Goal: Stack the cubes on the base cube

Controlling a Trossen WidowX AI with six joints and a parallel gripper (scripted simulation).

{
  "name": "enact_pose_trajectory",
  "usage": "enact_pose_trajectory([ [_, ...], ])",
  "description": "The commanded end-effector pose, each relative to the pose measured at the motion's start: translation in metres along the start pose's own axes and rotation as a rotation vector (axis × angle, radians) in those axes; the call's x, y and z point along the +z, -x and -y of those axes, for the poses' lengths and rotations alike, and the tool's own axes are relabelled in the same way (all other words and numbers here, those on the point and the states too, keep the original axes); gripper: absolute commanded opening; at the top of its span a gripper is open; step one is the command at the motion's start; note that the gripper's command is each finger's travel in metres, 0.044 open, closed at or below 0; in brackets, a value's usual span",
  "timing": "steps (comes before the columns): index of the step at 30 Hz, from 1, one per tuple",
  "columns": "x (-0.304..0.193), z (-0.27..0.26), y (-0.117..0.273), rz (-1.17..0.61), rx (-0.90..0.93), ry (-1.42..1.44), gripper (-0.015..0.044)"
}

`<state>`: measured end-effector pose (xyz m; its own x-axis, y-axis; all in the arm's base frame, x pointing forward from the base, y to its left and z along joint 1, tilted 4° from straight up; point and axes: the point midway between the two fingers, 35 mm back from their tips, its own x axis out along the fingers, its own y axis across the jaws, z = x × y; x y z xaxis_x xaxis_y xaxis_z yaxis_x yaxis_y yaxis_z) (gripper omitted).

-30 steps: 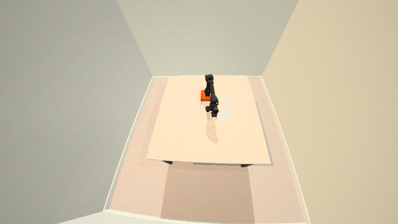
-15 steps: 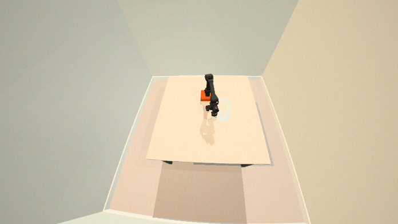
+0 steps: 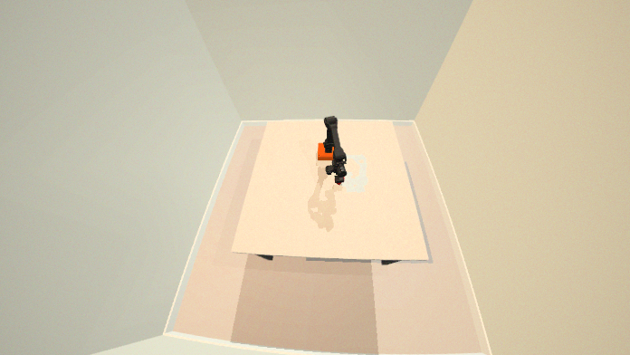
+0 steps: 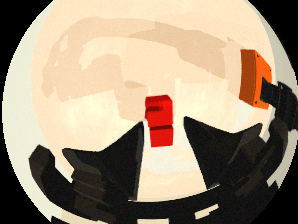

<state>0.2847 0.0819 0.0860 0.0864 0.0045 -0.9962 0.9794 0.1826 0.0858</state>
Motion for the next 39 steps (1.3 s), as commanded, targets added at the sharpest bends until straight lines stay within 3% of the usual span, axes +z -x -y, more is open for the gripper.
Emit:
enact_pose_trajectory([
  [1,0.000,-0.001,0.008,-0.001,0.013,-0.003,0.0205],
  [22,0.000,-0.001,0.029,-0.001,0.013,-0.003,0.0205],
  [29,0.000,-0.001,0.036,-0.001,0.006,0.002,0.0389],
  [34,-0.002,0.000,0.035,0.000,0.001,0.002,0.0400],
  [39,-0.065,0.006,0.035,-0.006,-0.002,0.002,0.0400],
])
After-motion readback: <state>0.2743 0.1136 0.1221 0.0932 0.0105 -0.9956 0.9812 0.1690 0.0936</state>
